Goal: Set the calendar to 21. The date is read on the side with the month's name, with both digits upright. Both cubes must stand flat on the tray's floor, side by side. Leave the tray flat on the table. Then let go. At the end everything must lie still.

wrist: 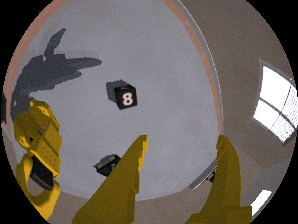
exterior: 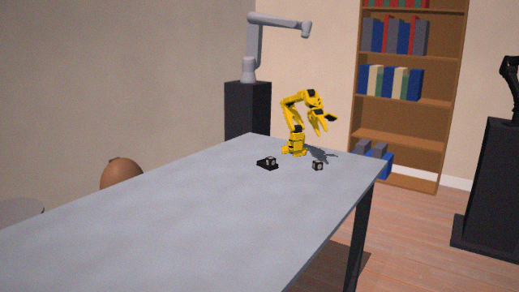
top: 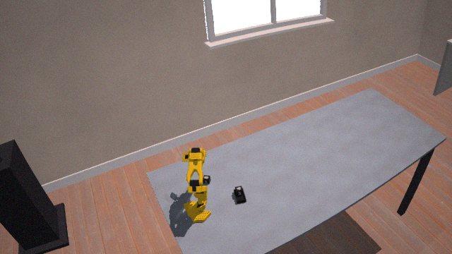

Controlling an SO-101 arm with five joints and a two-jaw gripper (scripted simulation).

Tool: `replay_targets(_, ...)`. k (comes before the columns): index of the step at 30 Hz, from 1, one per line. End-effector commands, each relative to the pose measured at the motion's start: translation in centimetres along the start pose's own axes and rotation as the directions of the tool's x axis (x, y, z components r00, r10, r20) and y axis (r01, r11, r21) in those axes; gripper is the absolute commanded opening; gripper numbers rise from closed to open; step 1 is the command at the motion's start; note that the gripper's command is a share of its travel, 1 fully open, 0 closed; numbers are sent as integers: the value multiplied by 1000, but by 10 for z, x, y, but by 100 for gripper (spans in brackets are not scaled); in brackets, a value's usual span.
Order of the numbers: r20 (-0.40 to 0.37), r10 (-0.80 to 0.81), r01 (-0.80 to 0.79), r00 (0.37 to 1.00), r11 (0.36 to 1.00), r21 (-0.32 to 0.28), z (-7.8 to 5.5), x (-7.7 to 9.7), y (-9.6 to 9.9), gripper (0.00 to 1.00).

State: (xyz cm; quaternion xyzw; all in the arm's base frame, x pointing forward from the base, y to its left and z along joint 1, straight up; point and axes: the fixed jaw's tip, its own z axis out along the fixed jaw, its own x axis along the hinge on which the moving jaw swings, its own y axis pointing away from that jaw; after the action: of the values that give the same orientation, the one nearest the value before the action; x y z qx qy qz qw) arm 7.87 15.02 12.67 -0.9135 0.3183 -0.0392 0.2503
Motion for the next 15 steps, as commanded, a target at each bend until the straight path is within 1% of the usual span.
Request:
replay_targets(1,3,-4,3,1000,999,33,-3,1,-3,35)
replay_targets(4,-1,-3,3,1000,1000,8,0,1,-2,35)
replay_targets(6,-6,-4,3,1000,1000,-23,4,1,0,35)
replay_targets(9,-18,-4,3,1000,996,-92,13,2,5,35)
replay_targets(13,-39,-7,-1,999,978,-208,27,4,14,35)
replay_targets(15,-39,-7,-1,999,978,-208,27,4,14,35)
